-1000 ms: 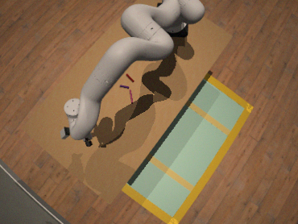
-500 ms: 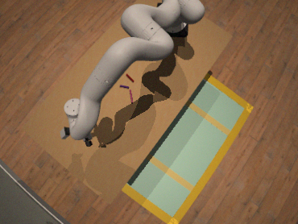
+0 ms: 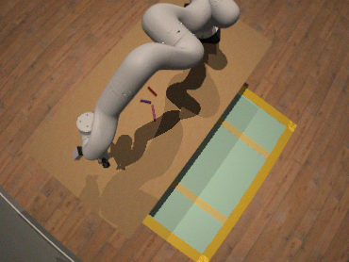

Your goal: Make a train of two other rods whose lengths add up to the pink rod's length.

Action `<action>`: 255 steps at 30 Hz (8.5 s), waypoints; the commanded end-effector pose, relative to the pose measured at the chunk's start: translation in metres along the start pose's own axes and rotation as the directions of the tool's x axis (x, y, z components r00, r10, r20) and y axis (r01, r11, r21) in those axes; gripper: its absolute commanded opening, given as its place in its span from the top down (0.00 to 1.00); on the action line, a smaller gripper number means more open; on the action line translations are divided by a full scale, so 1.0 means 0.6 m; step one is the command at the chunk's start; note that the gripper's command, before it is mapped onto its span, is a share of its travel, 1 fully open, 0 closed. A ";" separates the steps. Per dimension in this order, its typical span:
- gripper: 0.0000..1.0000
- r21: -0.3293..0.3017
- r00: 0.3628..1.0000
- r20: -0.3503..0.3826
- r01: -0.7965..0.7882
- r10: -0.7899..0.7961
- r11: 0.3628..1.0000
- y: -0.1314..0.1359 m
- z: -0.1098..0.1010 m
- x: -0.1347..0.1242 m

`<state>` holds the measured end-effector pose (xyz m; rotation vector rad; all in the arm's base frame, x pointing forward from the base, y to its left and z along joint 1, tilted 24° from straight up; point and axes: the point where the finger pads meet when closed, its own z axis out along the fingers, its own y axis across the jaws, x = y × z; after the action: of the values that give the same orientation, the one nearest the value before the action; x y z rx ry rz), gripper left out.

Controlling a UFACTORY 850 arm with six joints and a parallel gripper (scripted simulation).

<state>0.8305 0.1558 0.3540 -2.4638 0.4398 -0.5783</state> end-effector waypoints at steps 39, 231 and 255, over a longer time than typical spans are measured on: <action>0.00 -0.017 0.971 0.055 0.233 -0.232 0.972 0.233 0.019 -0.218; 0.00 -0.152 0.853 0.261 0.498 -0.451 0.854 0.588 -0.063 -0.435; 0.00 -0.152 0.853 0.261 0.498 -0.451 0.854 0.588 -0.063 -0.435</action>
<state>0.5255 -0.0275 0.0937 -2.8233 -0.2275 -0.4590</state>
